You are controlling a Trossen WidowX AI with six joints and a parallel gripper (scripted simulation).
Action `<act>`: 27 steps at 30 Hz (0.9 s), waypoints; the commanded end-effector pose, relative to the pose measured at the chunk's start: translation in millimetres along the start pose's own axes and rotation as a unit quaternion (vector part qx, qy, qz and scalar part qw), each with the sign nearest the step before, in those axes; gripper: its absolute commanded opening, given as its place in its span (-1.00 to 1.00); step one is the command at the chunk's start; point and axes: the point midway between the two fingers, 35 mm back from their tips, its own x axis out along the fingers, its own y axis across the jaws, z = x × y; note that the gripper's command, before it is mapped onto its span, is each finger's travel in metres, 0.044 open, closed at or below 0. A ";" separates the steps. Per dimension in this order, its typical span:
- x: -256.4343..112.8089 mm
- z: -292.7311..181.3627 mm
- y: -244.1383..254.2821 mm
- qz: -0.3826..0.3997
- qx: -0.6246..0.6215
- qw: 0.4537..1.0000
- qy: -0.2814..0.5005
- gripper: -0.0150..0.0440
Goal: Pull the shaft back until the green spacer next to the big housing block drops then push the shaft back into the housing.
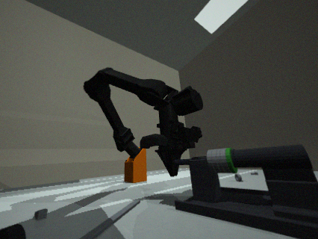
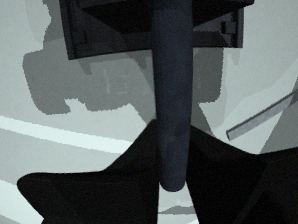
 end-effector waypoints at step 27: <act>-0.5 -4.4 -0.8 -0.001 -0.001 1.000 0.000 -0.49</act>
